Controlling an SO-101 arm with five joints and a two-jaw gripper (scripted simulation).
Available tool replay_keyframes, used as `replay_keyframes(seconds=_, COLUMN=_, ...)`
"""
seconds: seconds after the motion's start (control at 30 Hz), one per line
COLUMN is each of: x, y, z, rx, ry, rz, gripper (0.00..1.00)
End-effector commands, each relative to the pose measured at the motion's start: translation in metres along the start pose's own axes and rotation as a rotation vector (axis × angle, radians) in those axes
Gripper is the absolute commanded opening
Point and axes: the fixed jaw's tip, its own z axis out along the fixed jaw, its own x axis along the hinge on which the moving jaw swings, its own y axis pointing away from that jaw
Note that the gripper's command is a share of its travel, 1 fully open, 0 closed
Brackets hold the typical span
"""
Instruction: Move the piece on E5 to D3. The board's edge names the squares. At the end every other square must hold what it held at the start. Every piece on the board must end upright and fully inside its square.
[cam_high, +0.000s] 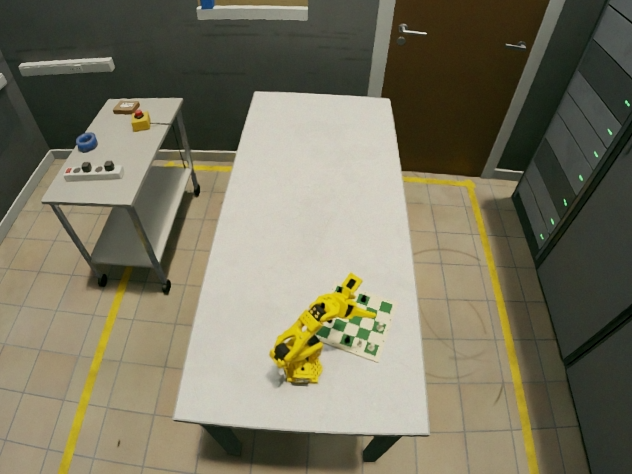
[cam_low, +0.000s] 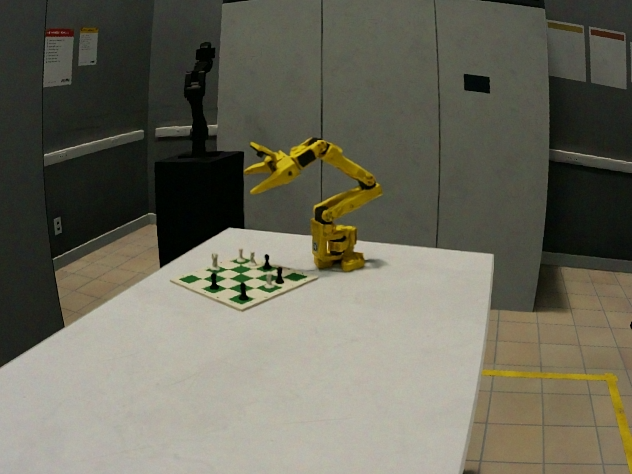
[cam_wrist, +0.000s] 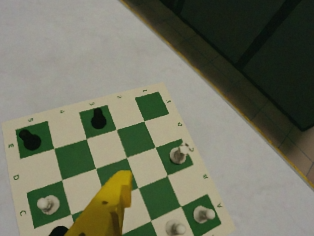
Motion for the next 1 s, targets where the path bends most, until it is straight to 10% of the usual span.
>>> replay_keyframes(seconds=0.0, x=0.015, y=0.011, z=-0.006, rx=-0.048, ry=0.057, rz=0.023, gripper=0.52)
replay_keyframes(seconds=0.4, x=0.049, y=0.029, z=-0.023, rx=-0.137, ry=0.208, rz=0.075, gripper=0.41)
replay_keyframes(seconds=0.97, x=0.051, y=0.03, z=-0.024, rx=-0.141, ry=0.217, rz=0.078, gripper=0.4)
